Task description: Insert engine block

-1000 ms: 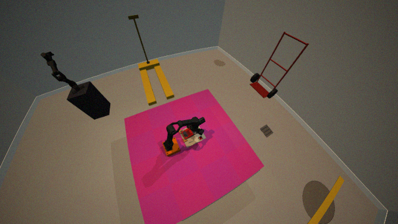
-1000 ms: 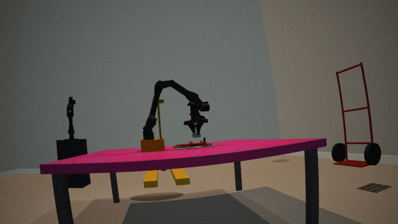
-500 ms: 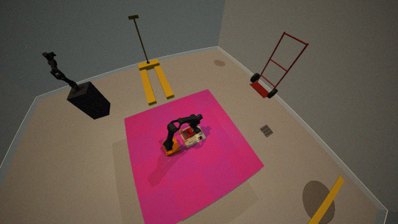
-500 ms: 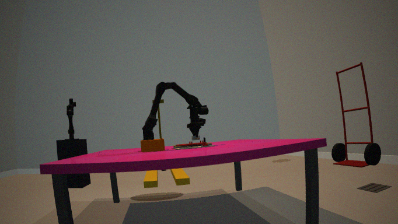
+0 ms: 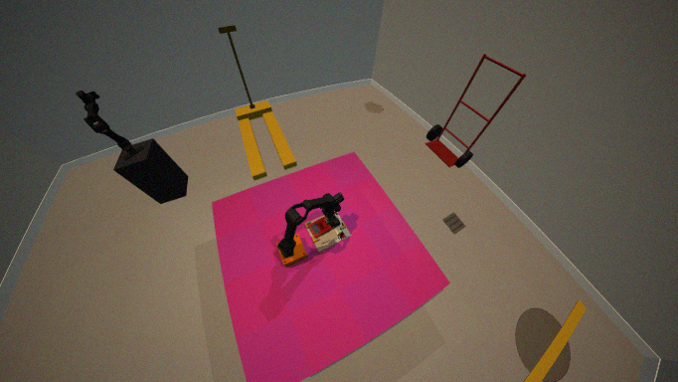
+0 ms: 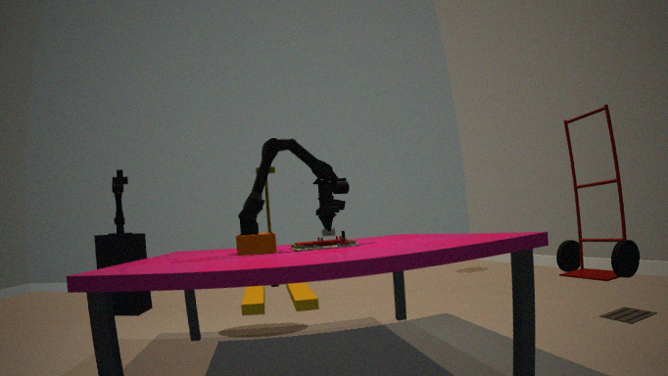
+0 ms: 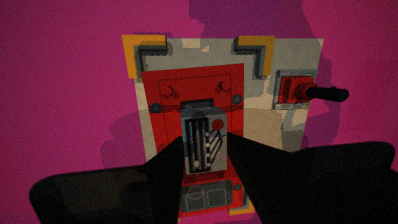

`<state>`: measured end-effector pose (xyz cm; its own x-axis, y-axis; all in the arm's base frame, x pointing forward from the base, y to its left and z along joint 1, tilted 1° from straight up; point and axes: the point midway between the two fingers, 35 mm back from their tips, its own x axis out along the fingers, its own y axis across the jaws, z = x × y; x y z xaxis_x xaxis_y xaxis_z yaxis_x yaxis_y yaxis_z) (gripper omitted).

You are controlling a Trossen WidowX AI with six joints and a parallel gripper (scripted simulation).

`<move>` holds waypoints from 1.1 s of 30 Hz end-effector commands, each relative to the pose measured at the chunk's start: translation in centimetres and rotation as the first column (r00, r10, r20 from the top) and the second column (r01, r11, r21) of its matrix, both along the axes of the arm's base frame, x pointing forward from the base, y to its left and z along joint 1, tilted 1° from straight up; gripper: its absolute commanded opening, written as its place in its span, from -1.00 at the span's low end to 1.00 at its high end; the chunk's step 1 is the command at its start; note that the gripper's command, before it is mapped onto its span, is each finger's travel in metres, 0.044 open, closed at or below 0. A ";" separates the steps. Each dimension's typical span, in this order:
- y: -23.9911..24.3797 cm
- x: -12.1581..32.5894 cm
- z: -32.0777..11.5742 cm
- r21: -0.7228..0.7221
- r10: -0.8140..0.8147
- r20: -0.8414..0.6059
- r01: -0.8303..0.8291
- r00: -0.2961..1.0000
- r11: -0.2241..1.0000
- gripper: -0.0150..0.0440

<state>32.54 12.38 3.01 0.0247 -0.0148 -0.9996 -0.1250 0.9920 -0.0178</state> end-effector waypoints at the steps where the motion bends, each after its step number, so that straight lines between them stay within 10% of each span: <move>1: 0.1 0.1 0.0 0.002 0.003 0.004 -0.003 1.000 1.000 0.05; 33: 0.1 0.2 0.1 0.001 0.023 0.004 -0.023 1.000 1.000 0.05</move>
